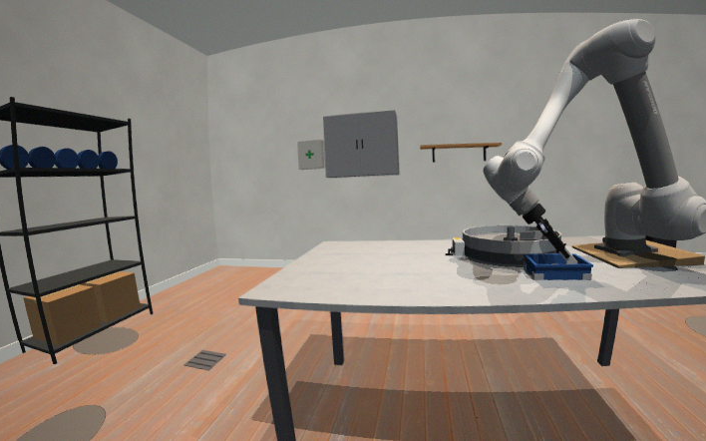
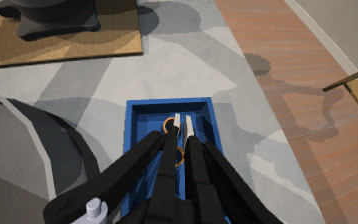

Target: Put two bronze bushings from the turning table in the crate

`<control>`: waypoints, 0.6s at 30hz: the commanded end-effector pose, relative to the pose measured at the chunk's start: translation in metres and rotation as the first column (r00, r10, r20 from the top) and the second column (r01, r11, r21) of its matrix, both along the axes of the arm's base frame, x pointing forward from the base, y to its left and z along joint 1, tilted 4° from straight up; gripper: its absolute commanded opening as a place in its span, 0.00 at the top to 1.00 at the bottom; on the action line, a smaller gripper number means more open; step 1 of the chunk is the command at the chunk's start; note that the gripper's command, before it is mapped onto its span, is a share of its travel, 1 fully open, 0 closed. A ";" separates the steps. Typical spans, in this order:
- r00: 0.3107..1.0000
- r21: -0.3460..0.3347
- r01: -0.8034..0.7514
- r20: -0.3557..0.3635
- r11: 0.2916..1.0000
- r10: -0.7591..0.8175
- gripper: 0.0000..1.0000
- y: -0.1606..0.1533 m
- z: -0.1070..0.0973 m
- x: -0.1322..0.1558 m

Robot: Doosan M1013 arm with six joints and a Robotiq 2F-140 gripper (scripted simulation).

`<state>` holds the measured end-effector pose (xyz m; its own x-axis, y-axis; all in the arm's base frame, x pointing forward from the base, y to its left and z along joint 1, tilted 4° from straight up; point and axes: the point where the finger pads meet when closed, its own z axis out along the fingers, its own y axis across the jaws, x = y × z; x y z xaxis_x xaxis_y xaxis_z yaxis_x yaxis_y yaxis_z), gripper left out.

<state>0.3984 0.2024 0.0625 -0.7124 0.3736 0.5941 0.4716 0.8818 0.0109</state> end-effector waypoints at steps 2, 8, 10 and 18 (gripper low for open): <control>1.000 0.000 0.000 0.000 1.000 0.000 0.93 0.000 0.004 0.000; 1.000 0.000 0.000 0.000 1.000 0.000 0.93 0.000 0.013 -0.001; 1.000 0.000 0.000 0.000 1.000 0.000 0.93 0.000 0.019 -0.001; 1.000 0.000 0.000 0.000 1.000 0.000 0.93 0.001 0.054 -0.003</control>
